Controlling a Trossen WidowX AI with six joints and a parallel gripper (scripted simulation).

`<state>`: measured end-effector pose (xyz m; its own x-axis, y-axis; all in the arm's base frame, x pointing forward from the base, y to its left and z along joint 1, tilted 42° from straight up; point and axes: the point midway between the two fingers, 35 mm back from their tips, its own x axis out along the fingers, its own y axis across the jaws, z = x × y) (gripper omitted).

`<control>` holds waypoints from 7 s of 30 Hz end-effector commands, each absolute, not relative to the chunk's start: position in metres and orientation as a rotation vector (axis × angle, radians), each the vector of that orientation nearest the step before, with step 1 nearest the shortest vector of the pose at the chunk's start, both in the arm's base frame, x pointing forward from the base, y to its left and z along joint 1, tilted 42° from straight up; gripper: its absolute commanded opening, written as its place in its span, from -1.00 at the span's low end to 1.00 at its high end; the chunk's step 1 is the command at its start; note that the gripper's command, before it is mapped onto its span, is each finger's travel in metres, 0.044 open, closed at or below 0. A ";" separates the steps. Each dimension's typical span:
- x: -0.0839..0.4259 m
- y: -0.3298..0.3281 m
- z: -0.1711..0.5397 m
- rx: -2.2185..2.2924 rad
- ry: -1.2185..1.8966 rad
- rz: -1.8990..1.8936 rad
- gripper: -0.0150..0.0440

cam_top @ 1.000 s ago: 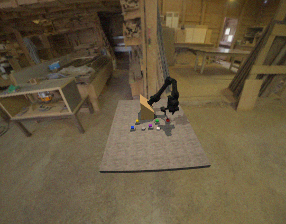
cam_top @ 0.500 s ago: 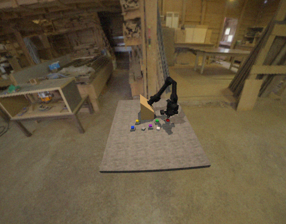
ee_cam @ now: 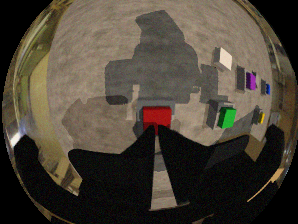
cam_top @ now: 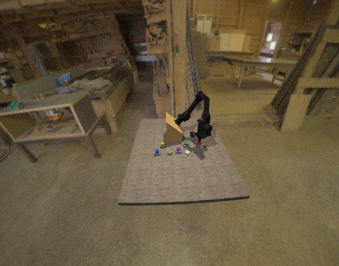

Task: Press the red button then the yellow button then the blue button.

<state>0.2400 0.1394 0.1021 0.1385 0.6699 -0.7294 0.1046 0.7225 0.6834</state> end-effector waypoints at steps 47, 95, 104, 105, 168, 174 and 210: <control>0.237 0.116 0.121 0.693 1.413 0.444 -0.42; 0.182 -0.124 -0.128 0.678 1.418 0.428 -0.42; 0.184 -0.117 -0.136 0.678 1.418 0.428 -0.42; 0.184 -0.116 -0.138 0.678 1.418 0.428 -0.42; 0.222 -0.198 -0.096 0.673 1.417 0.423 -0.42; 0.268 -0.219 -0.110 0.671 1.413 0.425 -0.42; 0.283 -0.158 -0.181 0.674 1.410 0.429 -0.42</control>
<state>0.2848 -0.1662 -0.1724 0.1386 0.6323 -0.7622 0.1065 0.7557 0.6462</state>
